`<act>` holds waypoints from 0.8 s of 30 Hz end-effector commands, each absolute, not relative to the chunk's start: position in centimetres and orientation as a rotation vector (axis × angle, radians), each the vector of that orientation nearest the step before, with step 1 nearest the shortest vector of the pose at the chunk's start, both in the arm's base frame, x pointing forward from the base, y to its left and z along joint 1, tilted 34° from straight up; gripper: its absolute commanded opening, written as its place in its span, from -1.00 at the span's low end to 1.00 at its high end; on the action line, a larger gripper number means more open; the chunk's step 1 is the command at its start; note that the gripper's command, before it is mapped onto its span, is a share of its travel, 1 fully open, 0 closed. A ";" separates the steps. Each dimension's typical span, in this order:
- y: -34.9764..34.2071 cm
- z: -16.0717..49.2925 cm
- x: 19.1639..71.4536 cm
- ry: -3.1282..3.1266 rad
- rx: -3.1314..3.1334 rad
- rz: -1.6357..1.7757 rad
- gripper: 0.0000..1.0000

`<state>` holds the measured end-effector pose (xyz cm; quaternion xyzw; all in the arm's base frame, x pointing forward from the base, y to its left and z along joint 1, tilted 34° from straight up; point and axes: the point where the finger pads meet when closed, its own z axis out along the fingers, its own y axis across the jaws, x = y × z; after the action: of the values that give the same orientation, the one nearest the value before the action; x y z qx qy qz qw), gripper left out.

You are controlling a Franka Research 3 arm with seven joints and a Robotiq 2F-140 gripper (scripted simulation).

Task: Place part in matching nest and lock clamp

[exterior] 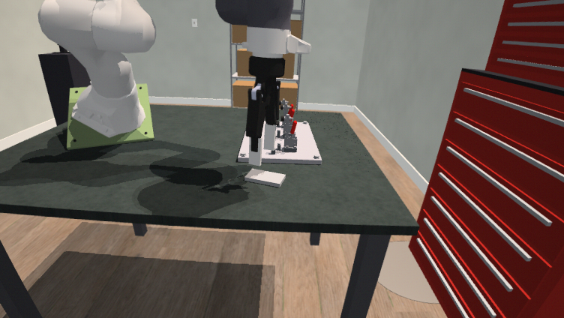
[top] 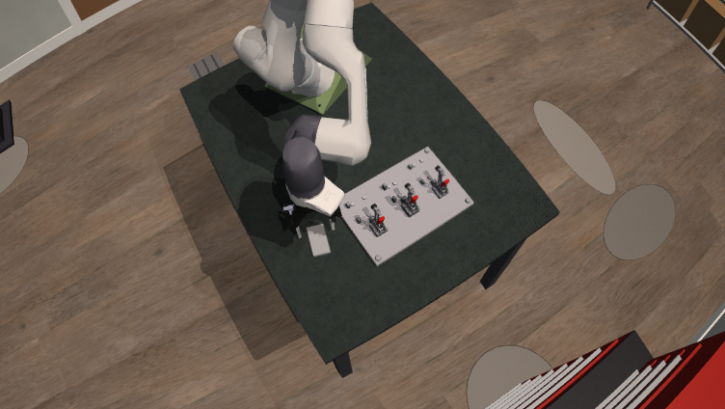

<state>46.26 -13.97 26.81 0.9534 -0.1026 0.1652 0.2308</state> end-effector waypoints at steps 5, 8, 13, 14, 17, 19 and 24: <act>-15.0 25.9 47.4 -0.259 2.609 0.484 0.16; -15.1 25.8 47.5 -0.259 2.609 0.484 0.16; -15.3 25.5 47.6 -0.259 2.609 0.484 0.16; -15.3 25.5 47.6 -0.259 2.609 0.484 0.16; -15.3 25.4 47.6 -0.259 2.609 0.484 0.16; -15.3 25.4 47.6 -0.259 2.609 0.484 0.16; -15.3 25.4 47.6 -0.259 2.609 0.484 0.16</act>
<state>47.53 -15.23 25.51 0.9511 -0.0960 0.1755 0.2353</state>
